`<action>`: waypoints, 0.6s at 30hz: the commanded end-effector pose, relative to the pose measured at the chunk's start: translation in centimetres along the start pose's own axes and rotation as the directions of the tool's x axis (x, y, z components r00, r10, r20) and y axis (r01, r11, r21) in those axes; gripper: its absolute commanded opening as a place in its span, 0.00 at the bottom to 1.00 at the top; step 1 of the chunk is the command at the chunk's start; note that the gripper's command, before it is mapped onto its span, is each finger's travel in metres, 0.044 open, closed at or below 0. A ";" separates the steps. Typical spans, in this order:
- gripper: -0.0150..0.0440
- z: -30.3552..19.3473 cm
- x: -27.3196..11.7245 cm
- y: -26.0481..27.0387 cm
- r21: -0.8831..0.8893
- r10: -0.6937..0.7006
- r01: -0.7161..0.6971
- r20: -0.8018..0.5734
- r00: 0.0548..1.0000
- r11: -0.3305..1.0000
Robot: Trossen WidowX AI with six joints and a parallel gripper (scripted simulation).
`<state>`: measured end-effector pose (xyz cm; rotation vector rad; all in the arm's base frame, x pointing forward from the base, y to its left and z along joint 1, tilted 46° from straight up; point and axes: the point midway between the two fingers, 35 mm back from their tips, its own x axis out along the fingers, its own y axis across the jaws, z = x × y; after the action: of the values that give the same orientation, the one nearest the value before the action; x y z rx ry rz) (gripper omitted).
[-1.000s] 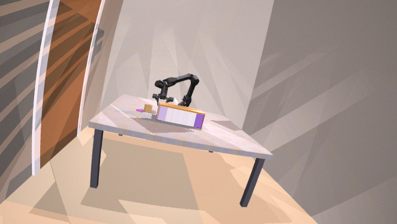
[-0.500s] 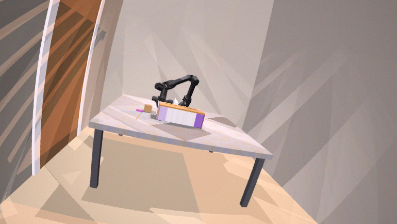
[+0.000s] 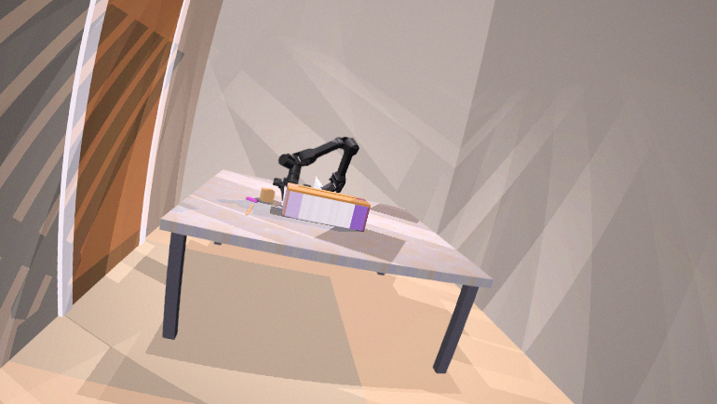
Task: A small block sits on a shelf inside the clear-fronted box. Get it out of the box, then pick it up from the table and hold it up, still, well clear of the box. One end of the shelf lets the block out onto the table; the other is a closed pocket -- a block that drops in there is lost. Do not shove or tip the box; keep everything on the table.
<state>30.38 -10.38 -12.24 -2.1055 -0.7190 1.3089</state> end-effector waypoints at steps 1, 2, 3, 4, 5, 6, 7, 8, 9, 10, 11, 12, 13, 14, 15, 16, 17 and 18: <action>0.74 0.3 0.7 -0.1 0.004 -0.005 0.005 0.000 1.000 1.000; 0.74 0.4 0.8 -0.1 0.004 -0.005 0.005 0.000 1.000 1.000; 0.74 0.5 0.9 -0.1 0.004 -0.005 0.005 0.000 1.000 1.000; 0.74 0.6 1.1 -0.2 0.004 -0.006 0.006 0.000 1.000 1.000; 0.74 0.6 1.2 -0.2 0.004 -0.006 0.006 0.000 1.000 1.000; 0.74 0.7 1.3 -0.2 0.004 -0.006 0.006 0.000 1.000 1.000; 0.74 0.8 1.5 -0.2 0.004 -0.006 0.006 0.000 1.000 1.000; 0.74 0.9 1.6 -0.2 0.004 -0.006 0.006 0.000 1.000 1.000; 0.74 0.9 1.7 -0.2 0.004 -0.006 0.006 0.000 1.000 1.000; 0.74 1.0 1.9 -0.2 0.004 -0.007 0.007 0.000 1.000 1.000; 0.74 1.1 2.0 -0.2 0.004 -0.007 0.007 0.000 1.000 1.000; 0.74 1.1 2.0 -0.2 0.004 -0.007 0.007 0.000 1.000 1.000; 0.74 1.1 2.1 -0.2 0.004 -0.007 0.007 0.000 1.000 1.000; 0.69 1.1 2.1 -0.2 0.004 -0.007 0.007 0.000 1.000 1.000; 0.65 1.1 2.1 -0.2 0.004 -0.007 0.007 0.000 1.000 1.000; 0.60 1.1 2.1 -0.2 0.004 -0.007 0.007 0.000 1.000 1.000; 0.56 1.1 2.1 -0.2 0.004 -0.007 0.007 0.000 1.000 1.000; 0.51 1.1 2.1 -0.2 0.004 -0.007 0.007 0.000 1.000 1.000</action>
<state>30.06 -8.69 -13.76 -2.1003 -0.7231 1.3098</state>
